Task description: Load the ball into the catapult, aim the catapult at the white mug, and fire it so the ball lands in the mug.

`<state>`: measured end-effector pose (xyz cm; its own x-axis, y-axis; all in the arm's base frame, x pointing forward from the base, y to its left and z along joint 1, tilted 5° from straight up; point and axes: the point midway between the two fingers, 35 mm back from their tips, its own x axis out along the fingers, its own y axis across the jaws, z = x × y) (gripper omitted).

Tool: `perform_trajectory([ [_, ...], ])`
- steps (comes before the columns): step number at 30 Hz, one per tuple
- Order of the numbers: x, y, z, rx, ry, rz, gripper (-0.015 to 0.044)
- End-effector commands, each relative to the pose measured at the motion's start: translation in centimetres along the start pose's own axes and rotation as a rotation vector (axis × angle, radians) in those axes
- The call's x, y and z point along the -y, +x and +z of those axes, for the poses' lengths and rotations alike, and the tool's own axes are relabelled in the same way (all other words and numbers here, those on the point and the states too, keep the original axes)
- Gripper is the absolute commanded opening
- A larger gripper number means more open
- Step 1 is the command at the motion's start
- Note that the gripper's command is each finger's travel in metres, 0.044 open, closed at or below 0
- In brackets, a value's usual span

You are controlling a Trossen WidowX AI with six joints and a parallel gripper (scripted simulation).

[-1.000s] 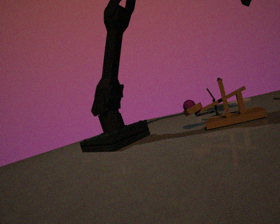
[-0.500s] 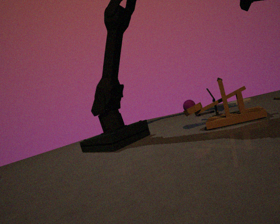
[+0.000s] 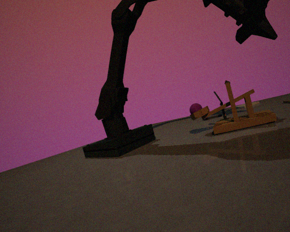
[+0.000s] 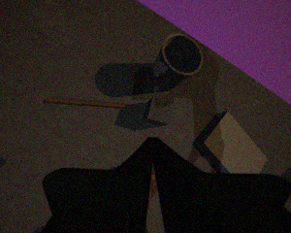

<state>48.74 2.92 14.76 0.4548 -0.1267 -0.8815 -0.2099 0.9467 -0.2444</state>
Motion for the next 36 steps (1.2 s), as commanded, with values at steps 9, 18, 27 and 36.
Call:
perform_trajectory([
  [9, -4.1, 0.0, -5.2, -0.215, -0.297, -0.013, 0.0000],
  [18, -6.3, -0.6, -9.1, -0.373, -0.535, -0.014, 0.0000],
  [27, -7.8, -1.8, -12.7, -0.528, -0.784, -0.011, 0.0000],
  [36, -8.7, -3.4, -16.0, -0.682, -1.041, -0.005, 0.0000],
])
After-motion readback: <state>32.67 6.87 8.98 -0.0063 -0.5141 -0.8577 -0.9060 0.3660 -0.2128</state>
